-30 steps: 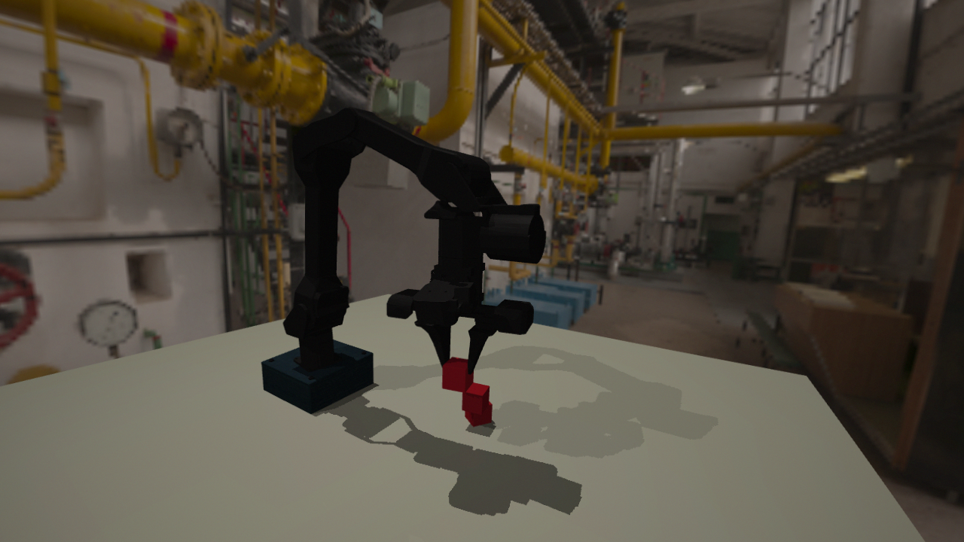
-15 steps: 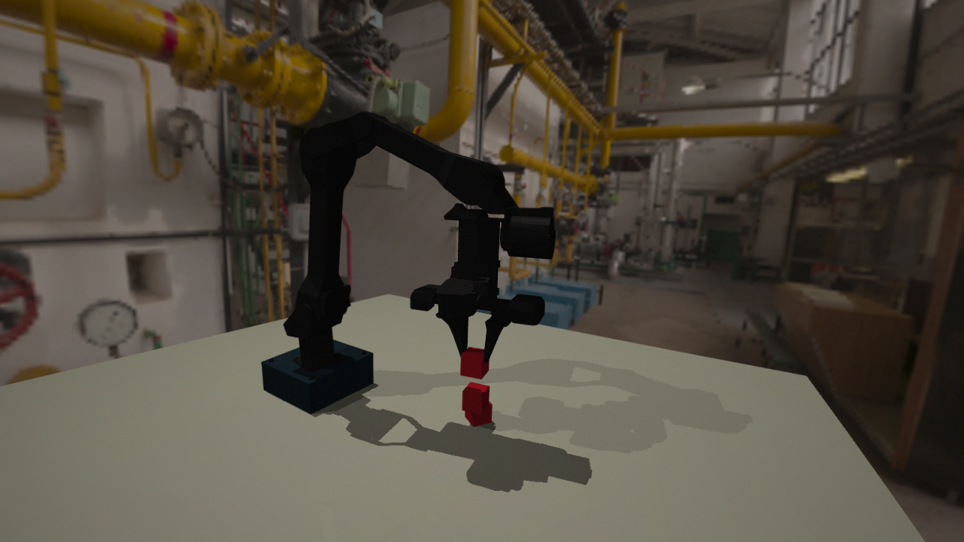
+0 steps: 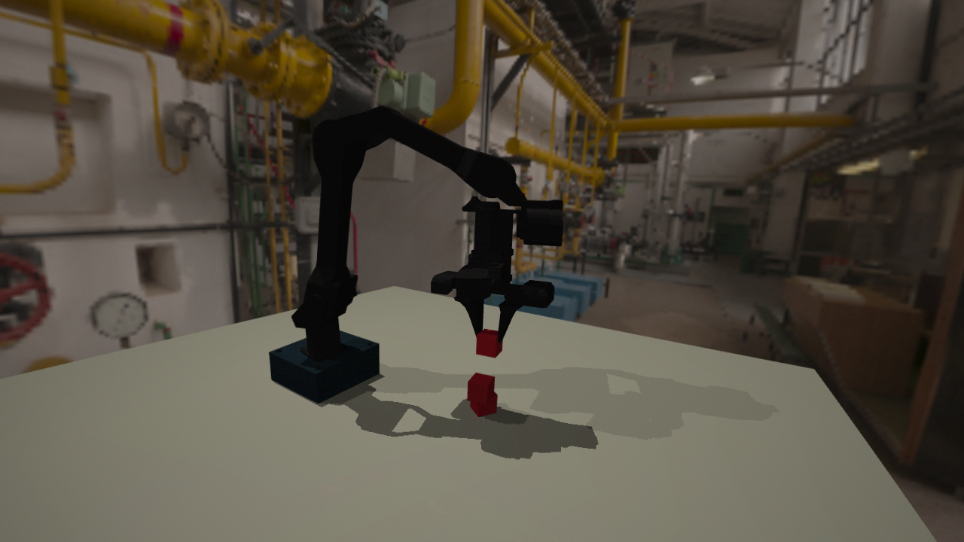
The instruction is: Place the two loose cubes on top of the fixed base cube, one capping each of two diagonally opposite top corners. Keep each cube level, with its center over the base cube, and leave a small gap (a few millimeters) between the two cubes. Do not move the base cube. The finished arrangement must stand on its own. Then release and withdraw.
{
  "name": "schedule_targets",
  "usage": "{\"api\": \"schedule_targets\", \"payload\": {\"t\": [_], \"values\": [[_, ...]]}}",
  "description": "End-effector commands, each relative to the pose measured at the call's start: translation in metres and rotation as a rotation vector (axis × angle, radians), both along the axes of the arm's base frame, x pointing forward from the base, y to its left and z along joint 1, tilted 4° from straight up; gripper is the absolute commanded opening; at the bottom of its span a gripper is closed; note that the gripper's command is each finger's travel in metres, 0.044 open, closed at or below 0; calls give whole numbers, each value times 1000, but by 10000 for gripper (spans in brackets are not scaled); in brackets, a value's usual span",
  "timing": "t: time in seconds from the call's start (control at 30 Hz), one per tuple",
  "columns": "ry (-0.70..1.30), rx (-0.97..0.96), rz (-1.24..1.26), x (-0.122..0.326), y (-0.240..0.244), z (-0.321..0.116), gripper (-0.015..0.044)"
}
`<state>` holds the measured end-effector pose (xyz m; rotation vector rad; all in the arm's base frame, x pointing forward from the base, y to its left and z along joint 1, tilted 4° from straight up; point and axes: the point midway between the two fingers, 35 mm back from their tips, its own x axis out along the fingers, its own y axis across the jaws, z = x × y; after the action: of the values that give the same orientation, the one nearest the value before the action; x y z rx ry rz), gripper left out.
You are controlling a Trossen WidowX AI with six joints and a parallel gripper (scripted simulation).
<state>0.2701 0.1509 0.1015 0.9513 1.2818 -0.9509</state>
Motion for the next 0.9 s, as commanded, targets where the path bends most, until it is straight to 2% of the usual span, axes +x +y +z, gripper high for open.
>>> {"api": "schedule_targets", "payload": {"t": [0.0,0.4,0.87], "values": [[7,-7,-12,-5,8,-4,105],[18,12,20,-5,5,-34,105],[18,13,20,-5,5,-35,105]]}}
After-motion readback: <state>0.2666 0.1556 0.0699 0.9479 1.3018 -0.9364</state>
